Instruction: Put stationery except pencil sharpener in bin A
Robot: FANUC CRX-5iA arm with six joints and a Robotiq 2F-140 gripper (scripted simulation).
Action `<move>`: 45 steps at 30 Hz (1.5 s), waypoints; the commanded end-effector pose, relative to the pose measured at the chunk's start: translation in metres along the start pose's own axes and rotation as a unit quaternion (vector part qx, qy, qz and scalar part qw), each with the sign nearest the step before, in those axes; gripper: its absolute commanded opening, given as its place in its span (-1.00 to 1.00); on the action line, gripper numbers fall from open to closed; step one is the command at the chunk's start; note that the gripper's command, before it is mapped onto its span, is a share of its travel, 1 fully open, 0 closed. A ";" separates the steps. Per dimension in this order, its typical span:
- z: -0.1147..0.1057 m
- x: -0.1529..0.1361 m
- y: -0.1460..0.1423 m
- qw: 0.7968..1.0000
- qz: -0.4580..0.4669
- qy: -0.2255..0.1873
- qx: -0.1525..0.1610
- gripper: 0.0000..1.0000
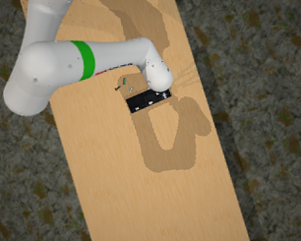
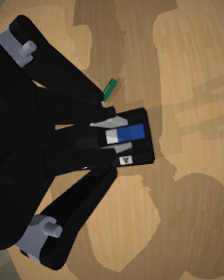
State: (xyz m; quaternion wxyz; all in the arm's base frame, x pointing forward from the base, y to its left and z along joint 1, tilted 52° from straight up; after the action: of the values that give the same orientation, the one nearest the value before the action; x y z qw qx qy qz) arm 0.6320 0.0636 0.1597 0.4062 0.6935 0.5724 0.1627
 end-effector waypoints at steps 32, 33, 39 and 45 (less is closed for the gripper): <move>-0.088 0.000 0.000 1.000 0.000 0.000 0.000 1.00; -0.092 0.000 0.000 1.000 0.000 0.000 0.000 1.00; -0.116 0.000 0.000 1.000 0.000 0.000 0.000 1.00; -0.140 0.000 0.000 1.000 0.000 0.000 0.000 1.00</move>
State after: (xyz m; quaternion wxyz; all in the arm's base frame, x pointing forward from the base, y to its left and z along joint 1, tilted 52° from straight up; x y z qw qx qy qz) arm 0.5443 0.1111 0.2375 0.4061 0.6933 0.5725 0.1631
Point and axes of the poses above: the point where the finger pads meet when closed, its own z axis out along the fingers, its own y axis across the jaws, x = y × z, the point moved 8 cm from there along -z, back along the fingers, and after that the axes turned 10 degrees about z, right-handed, at the moved point
